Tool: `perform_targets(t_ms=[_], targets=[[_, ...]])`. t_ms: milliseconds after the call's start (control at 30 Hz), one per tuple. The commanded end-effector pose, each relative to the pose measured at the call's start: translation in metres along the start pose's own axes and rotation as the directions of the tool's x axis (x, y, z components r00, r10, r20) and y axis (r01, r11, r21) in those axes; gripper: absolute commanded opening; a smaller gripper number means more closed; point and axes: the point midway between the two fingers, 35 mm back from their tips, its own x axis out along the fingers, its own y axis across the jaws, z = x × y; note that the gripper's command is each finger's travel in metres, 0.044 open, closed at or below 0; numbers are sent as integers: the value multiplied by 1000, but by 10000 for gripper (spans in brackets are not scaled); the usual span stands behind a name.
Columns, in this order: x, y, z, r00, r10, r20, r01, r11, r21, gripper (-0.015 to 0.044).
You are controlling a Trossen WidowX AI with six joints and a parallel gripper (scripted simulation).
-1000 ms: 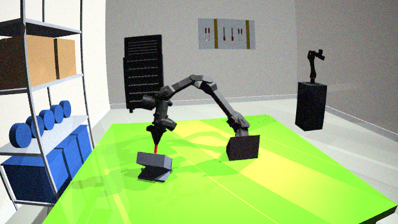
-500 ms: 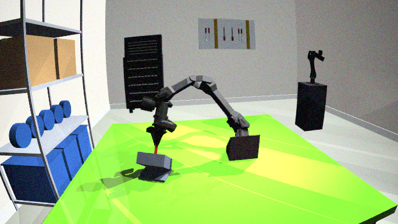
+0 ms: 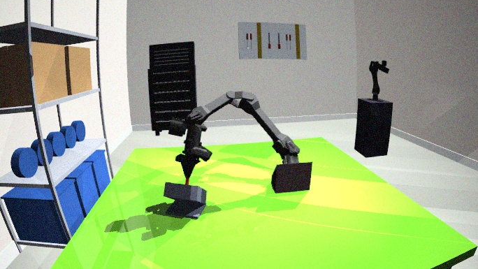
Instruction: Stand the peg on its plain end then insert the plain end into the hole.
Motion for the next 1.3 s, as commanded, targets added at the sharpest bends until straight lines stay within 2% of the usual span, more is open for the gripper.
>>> perform_targets(t_ms=[0,1200,1267], targets=[[4,0,0,1000,0,0,0,1000,-2,0],[17,0,0,1000,1,1,-1,1000,2,0],[17,0,0,1000,1,1,-1,1000,2,53]])
